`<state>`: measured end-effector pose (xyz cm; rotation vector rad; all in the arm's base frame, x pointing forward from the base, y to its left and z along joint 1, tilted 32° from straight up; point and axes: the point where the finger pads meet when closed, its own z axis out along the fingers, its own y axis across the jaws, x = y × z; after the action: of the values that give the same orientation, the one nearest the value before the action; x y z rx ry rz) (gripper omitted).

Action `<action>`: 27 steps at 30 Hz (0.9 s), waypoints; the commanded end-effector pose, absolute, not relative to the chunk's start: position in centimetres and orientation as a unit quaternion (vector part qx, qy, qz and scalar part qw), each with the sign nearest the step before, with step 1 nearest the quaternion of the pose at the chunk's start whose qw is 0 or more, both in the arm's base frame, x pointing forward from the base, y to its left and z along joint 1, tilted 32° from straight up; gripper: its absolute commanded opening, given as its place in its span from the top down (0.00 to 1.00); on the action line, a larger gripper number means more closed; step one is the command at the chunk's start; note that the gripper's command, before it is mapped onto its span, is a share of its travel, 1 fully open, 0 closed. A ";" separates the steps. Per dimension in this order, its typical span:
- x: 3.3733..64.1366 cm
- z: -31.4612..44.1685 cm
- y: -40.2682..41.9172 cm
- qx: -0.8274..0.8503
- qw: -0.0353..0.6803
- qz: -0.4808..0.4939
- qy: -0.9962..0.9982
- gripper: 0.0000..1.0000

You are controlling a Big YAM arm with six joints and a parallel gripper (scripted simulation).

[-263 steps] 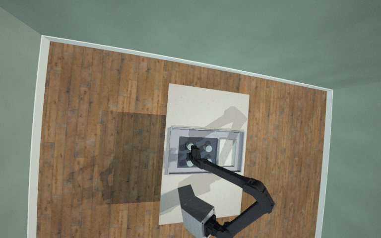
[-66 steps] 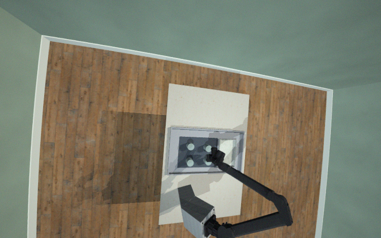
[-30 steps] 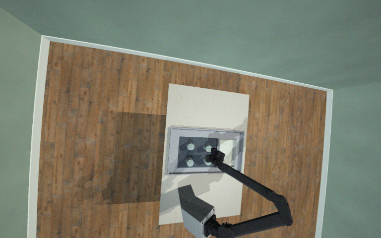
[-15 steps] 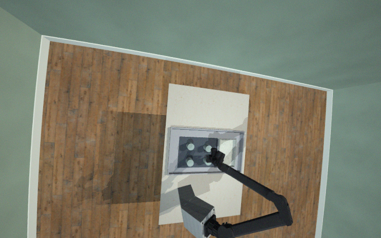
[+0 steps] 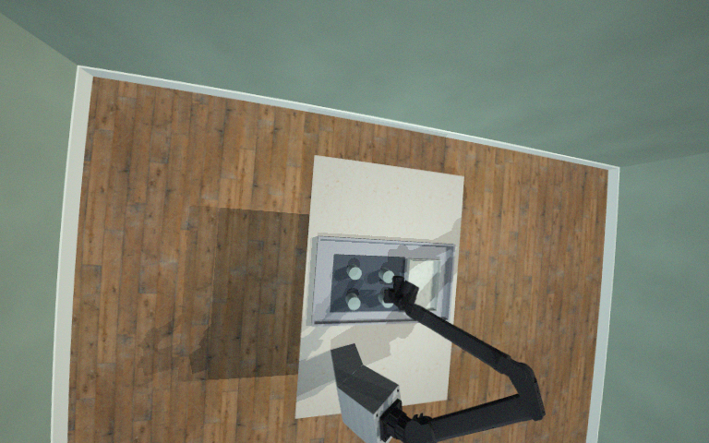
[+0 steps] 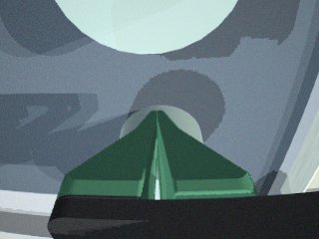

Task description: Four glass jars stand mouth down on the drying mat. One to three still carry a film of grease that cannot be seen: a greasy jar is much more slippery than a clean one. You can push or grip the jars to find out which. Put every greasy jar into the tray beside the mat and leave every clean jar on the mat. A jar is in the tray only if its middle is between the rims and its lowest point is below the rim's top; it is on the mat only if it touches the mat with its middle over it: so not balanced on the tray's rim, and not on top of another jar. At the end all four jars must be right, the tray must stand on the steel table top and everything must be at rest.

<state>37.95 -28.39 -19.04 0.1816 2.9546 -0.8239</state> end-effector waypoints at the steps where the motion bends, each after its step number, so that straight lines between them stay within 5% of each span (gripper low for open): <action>1: 37.9 -18.3 -29.0 0.062 0.043 -0.272 0.959 1.00; 27: 37.6 -18.4 -29.0 0.062 0.043 -0.272 0.959 1.00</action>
<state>37.66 -28.37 -19.11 0.1814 2.9549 -0.8237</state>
